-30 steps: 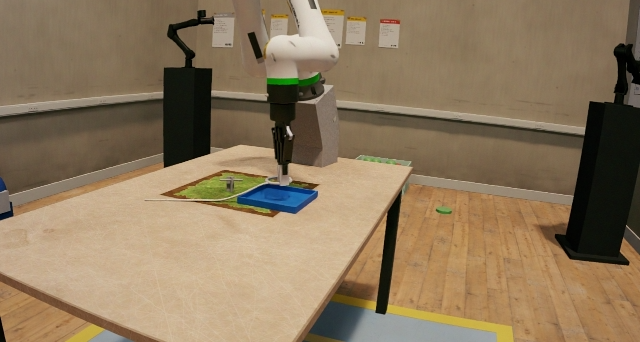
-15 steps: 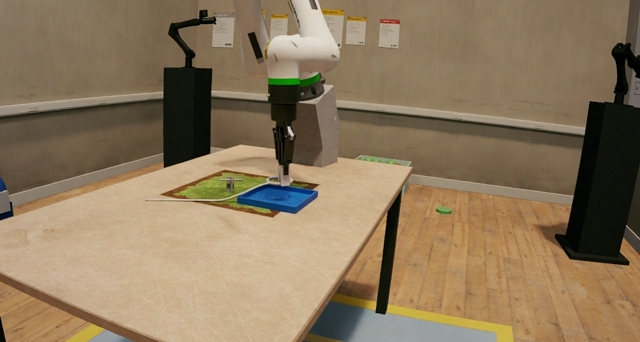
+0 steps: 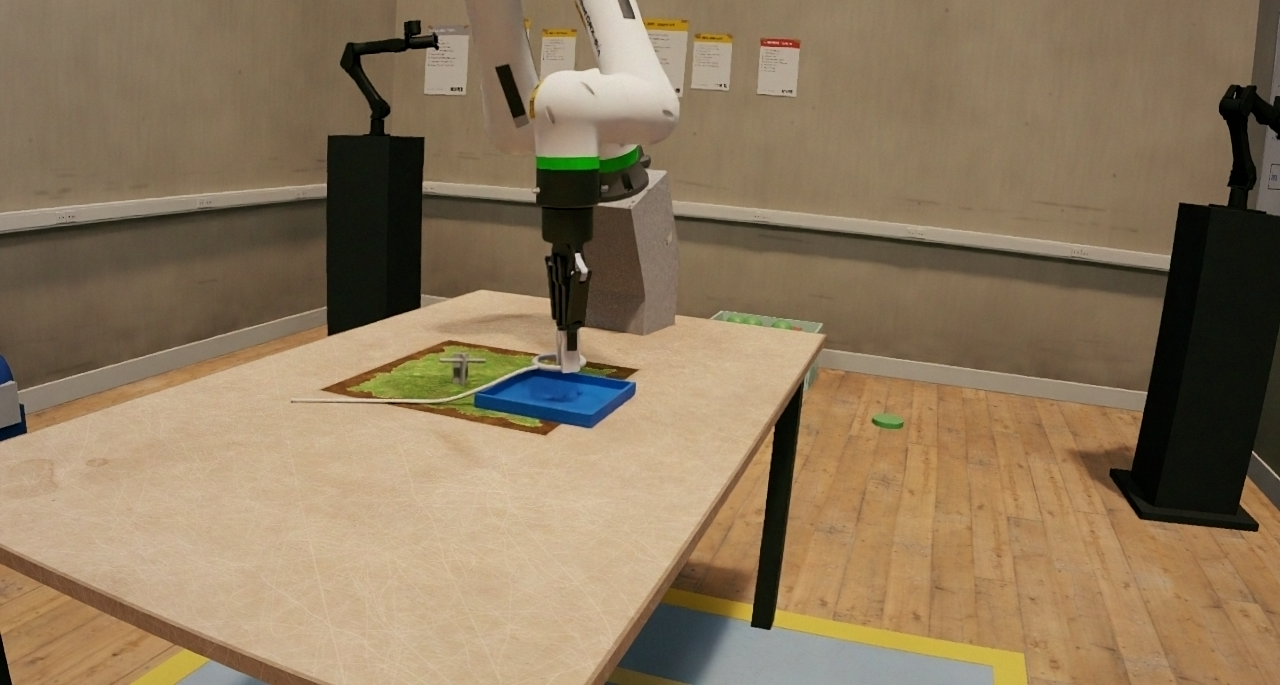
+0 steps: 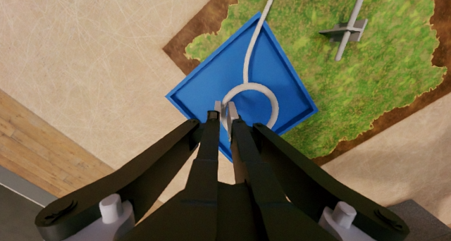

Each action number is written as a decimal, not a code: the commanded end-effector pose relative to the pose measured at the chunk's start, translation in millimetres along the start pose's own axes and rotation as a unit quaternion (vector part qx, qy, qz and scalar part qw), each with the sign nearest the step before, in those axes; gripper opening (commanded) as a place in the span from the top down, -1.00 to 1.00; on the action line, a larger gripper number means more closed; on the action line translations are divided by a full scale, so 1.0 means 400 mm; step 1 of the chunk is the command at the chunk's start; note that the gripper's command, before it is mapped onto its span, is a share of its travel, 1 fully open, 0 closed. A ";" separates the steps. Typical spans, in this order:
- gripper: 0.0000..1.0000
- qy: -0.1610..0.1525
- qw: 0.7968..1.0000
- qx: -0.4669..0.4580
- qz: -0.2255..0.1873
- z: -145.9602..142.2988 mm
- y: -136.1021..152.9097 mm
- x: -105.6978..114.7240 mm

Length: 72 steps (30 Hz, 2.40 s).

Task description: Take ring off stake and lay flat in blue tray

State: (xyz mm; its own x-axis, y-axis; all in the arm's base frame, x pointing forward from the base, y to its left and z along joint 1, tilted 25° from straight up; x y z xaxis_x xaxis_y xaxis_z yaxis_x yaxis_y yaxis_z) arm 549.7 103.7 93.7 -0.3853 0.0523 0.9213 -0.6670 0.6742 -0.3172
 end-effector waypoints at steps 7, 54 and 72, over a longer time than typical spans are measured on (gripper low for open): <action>0.80 -0.001 1.000 0.000 0.000 -0.001 -0.001 0.001; 0.80 -0.001 1.000 0.000 0.000 -0.002 -0.006 -0.104; 0.80 -0.001 1.000 0.000 0.000 -0.002 -0.007 -0.122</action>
State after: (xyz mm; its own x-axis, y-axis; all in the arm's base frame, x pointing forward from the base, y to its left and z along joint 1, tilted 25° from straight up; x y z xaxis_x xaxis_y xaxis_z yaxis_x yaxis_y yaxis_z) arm 570.2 99.6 49.3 -0.3853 0.0523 0.9213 -0.6670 0.6742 -0.3172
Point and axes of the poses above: the point where the finger pads meet when closed, its own x axis back along the fingers, its own z axis across the jaws, y = z × x, the point moved 8 cm from there along x, back along the fingers, and after that the axes turned 4 degrees about x, right-handed, at the moved point
